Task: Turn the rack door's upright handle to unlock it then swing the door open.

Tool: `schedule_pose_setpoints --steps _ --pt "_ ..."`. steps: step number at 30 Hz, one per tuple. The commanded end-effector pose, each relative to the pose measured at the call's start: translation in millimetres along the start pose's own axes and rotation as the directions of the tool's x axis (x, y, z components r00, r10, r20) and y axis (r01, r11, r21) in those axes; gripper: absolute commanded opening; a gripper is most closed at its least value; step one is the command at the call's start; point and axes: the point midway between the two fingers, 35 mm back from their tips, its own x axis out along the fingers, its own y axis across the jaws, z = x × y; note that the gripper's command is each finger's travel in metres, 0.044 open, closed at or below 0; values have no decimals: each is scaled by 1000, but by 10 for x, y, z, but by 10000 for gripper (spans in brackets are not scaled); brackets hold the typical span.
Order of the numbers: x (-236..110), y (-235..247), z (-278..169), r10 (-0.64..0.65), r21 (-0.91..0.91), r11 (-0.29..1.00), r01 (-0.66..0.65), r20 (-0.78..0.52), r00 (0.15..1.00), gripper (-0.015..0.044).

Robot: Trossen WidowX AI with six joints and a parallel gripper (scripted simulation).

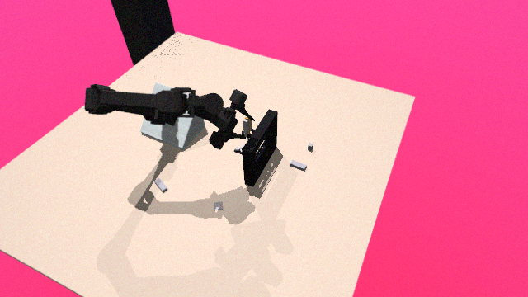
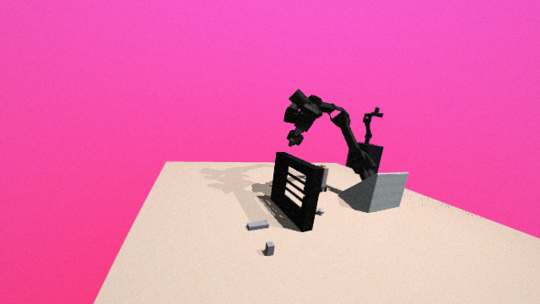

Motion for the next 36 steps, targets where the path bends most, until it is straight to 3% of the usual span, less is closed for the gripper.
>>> schedule_pose_setpoints --steps 1,19,36 --pt "88 79 -97 -47 -16 999 46 -80 996 291" --pt "323 331 -596 -308 -202 947 250 -342 888 291" --pt "366 520 -973 -590 -466 789 401 -392 706 291"
